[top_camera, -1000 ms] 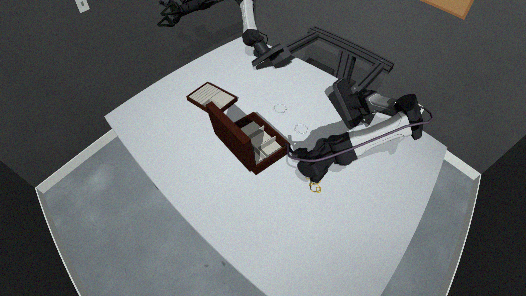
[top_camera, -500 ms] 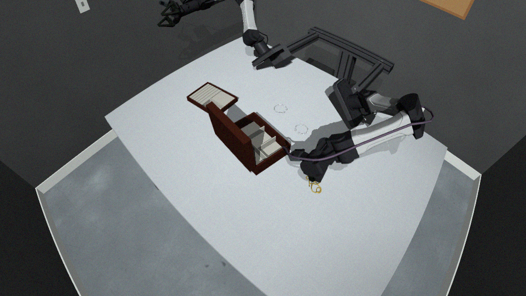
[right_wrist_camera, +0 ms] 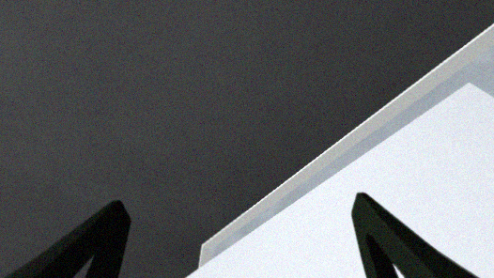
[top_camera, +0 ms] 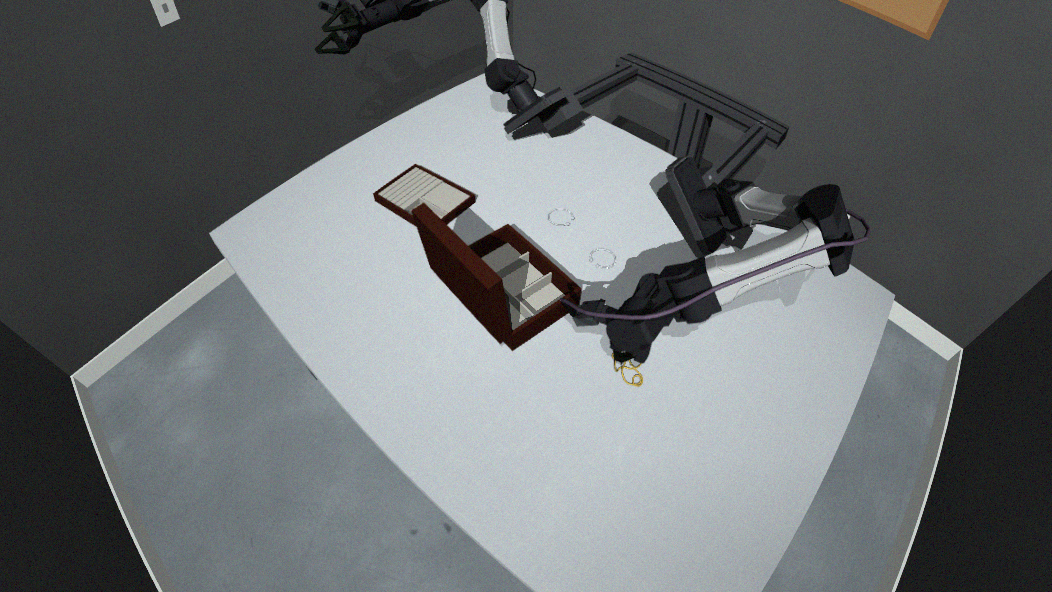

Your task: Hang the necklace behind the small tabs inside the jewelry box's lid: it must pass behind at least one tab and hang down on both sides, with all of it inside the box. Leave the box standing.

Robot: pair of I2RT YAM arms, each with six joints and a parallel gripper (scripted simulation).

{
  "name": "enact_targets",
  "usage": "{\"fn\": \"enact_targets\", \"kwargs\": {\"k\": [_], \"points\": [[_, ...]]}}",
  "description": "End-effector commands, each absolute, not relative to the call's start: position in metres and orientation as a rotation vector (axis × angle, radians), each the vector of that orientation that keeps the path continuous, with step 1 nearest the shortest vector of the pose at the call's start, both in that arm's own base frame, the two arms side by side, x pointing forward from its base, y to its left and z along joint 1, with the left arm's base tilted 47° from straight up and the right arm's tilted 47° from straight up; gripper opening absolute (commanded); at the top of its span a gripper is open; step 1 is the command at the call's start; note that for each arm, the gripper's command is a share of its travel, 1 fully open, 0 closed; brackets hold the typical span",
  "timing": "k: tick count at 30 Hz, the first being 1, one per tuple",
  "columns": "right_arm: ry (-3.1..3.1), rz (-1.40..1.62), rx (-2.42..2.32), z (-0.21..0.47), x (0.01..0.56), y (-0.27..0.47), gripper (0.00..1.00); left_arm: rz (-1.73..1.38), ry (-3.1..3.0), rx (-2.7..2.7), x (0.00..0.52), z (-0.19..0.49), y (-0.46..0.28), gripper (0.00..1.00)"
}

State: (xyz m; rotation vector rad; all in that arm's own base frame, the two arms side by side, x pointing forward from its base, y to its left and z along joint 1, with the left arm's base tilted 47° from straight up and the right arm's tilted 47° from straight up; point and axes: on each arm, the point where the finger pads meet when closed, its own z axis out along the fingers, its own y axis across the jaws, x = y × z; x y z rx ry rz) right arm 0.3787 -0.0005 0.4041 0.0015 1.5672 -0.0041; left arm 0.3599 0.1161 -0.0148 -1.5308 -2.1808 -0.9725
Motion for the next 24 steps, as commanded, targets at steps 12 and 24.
{"fn": "enact_targets", "kwargs": {"k": [12, 24], "points": [[1.537, -0.001, -0.003, 0.416, 0.376, 0.001, 1.0, -1.079, -2.462, -1.365, 0.37, -0.01, 0.116, 0.03], [1.537, -0.001, -0.003, 0.416, 0.376, 0.001, 1.0, -1.121, -2.615, -1.256, 0.372, -0.01, 0.113, 0.03]]}}
